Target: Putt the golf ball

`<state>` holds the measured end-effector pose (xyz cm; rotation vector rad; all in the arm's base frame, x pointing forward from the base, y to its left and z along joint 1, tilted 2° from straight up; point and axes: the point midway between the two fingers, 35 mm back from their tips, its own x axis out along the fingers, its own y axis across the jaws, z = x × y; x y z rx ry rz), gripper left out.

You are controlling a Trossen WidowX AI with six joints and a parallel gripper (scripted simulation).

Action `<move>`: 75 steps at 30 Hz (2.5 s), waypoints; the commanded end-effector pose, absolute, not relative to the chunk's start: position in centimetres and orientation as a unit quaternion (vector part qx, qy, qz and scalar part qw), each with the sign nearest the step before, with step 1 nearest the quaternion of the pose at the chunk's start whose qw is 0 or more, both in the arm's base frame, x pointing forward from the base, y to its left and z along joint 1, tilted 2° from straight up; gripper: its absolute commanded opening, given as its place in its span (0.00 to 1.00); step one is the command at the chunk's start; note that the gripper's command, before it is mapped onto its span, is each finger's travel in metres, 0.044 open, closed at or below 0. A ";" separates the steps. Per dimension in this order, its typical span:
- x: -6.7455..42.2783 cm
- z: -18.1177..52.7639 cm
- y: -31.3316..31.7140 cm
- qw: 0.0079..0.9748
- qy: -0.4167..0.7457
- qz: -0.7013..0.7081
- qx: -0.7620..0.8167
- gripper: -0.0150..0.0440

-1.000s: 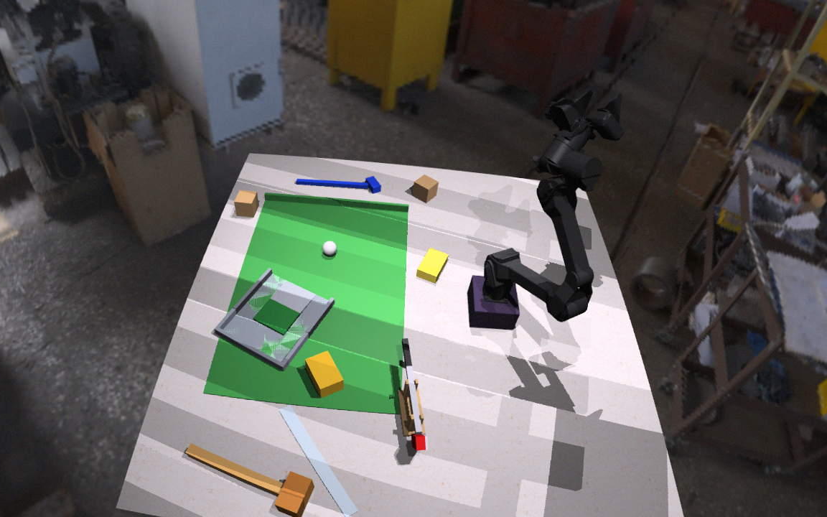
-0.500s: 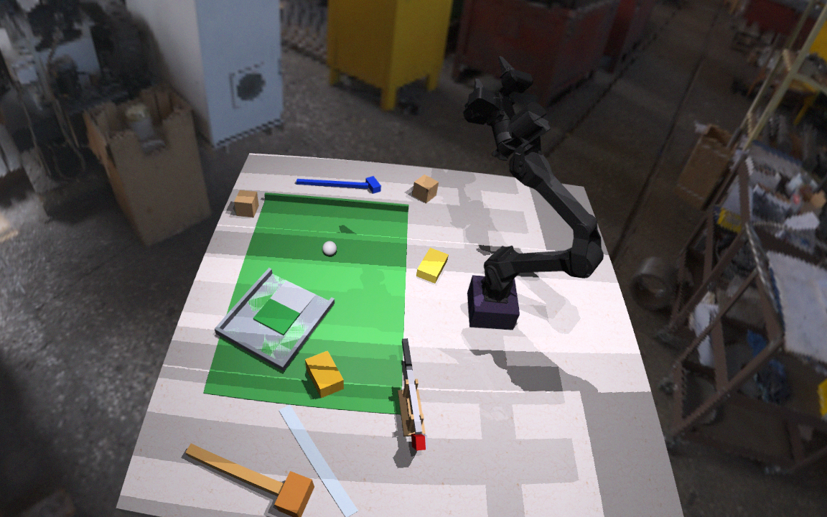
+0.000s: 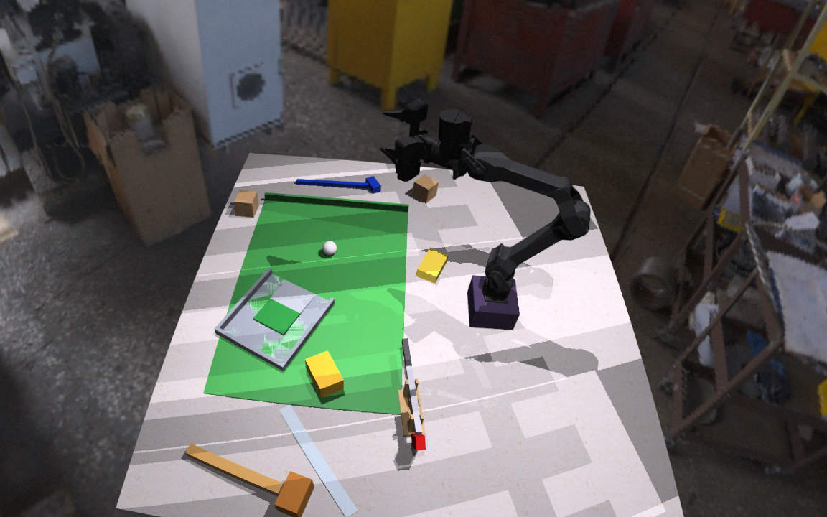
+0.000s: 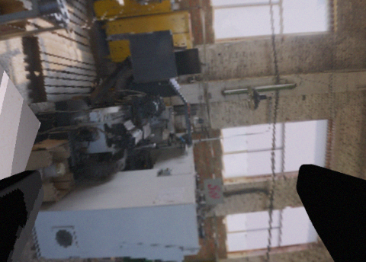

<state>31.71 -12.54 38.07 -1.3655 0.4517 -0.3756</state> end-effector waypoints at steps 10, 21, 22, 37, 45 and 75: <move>37.2 22.8 4.0 0.743 0.238 0.225 -0.584 1.00; 30.2 11.9 16.9 0.624 0.302 0.507 -0.512 1.00; 29.0 10.9 17.8 0.607 0.313 0.530 -0.503 1.00; 23.2 6.4 20.5 0.521 0.369 0.618 -0.459 1.00; 23.2 4.6 20.5 0.521 0.369 0.618 -0.459 1.00; 23.4 0.4 20.7 0.520 0.368 0.618 -0.461 0.91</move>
